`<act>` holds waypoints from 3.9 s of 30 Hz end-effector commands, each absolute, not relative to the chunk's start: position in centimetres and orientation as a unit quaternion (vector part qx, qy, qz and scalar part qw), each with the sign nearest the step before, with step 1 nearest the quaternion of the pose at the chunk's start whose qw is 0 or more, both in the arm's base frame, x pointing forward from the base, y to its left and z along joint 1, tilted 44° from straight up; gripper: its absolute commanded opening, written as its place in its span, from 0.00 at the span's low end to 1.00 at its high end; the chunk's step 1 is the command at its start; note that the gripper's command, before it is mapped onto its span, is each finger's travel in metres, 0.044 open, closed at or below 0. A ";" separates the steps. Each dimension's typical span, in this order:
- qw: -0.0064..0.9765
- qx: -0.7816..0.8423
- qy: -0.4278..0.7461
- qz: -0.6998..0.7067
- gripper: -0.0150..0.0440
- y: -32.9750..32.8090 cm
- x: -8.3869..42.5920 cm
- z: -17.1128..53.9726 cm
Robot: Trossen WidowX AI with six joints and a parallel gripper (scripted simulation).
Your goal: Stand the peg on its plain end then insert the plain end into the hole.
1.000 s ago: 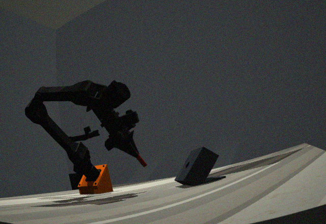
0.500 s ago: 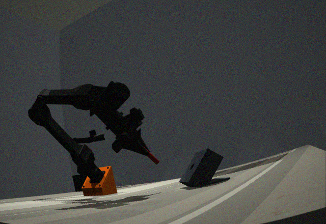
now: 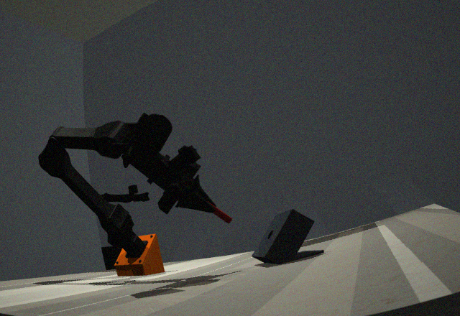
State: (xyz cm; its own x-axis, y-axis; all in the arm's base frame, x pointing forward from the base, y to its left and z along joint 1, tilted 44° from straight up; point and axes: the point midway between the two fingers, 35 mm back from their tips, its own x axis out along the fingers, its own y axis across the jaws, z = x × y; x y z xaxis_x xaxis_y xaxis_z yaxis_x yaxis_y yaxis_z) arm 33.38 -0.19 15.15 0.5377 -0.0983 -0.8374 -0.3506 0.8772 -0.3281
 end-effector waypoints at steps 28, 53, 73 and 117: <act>0.863 -0.238 0.437 0.082 0.25 -0.8 37.2 13.5; 0.868 -0.235 0.430 0.081 0.25 -1.1 39.0 11.4; 0.868 -0.234 0.430 0.079 0.25 -1.2 39.5 10.8; 0.869 -0.234 0.430 0.079 0.25 -1.3 41.1 8.9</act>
